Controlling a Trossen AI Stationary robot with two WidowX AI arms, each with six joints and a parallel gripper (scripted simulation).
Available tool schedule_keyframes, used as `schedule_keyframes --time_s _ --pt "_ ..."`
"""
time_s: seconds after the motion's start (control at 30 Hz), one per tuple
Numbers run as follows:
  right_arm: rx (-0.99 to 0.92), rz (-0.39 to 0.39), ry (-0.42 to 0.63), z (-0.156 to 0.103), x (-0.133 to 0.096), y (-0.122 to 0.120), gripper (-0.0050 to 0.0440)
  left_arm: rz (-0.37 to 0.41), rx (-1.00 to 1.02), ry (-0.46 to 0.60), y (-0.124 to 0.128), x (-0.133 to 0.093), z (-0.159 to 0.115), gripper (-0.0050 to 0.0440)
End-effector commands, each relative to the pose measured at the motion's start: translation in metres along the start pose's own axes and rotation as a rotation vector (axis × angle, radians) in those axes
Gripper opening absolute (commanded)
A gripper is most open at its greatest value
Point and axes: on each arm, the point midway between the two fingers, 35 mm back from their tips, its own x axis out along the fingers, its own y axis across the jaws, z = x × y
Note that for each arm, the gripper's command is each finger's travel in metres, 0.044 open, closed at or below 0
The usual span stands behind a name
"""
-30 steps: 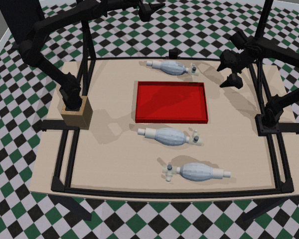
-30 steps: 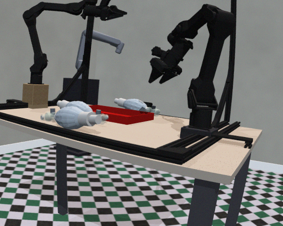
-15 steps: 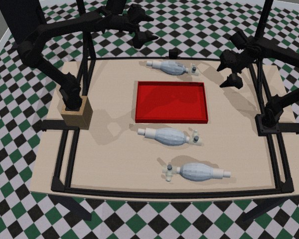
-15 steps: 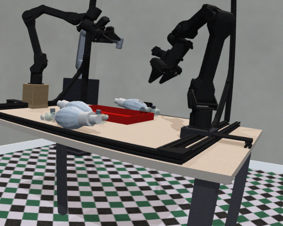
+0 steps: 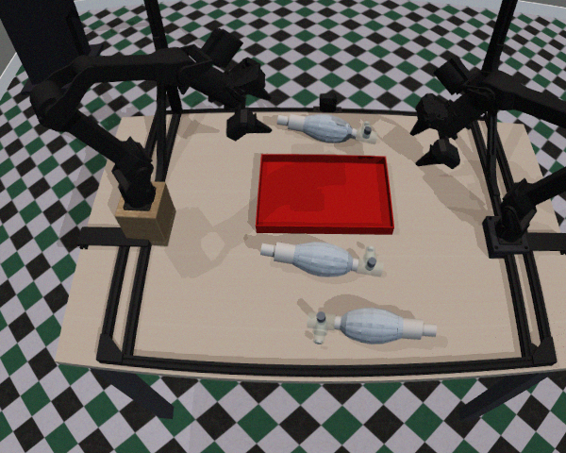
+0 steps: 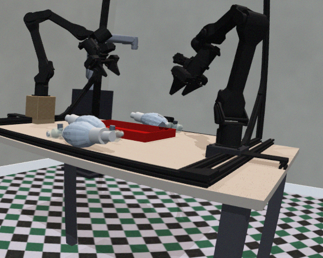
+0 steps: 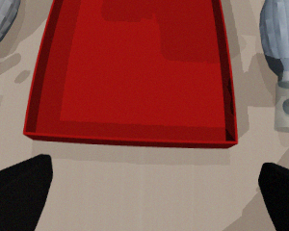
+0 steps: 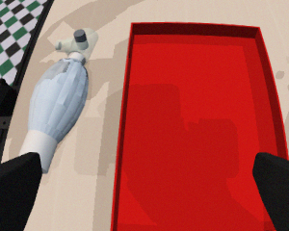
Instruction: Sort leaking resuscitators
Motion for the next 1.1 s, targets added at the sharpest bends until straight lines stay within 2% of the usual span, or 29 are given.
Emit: schedule_keyframes --time_s 0.0,0.37,0.57,0.6,0.77,0.93,1.07 --pt "0.001 -0.013 0.011 -0.006 0.000 -0.004 0.0440 -0.002 -0.001 -0.001 0.000 0.000 0.000 0.0440" --pt "-0.027 -0.131 0.154 -0.063 0.007 -0.039 0.0440 -0.002 -0.001 -0.001 0.000 0.000 0.000 0.0440" --pt "-0.027 -0.131 0.154 -0.063 0.007 -0.039 0.0440 -0.002 -0.001 -0.001 0.000 0.000 0.000 0.0440" --pt "-0.027 -0.120 0.145 -0.059 0.007 -0.036 0.0440 -0.006 0.005 -0.003 -0.010 0.003 0.007 0.0409" --pt "-0.027 -0.120 0.145 -0.059 0.007 -0.036 0.0440 -0.026 0.035 -0.014 -0.062 0.026 0.032 0.0409" --pt "-0.027 -0.120 0.145 -0.059 0.007 -0.036 0.0440 -0.046 0.065 -0.026 -0.117 0.057 0.046 0.0409" --pt "-0.027 -0.120 0.145 -0.059 0.007 -0.036 0.0440 -0.046 0.065 -0.026 -0.117 0.057 0.046 0.0409"
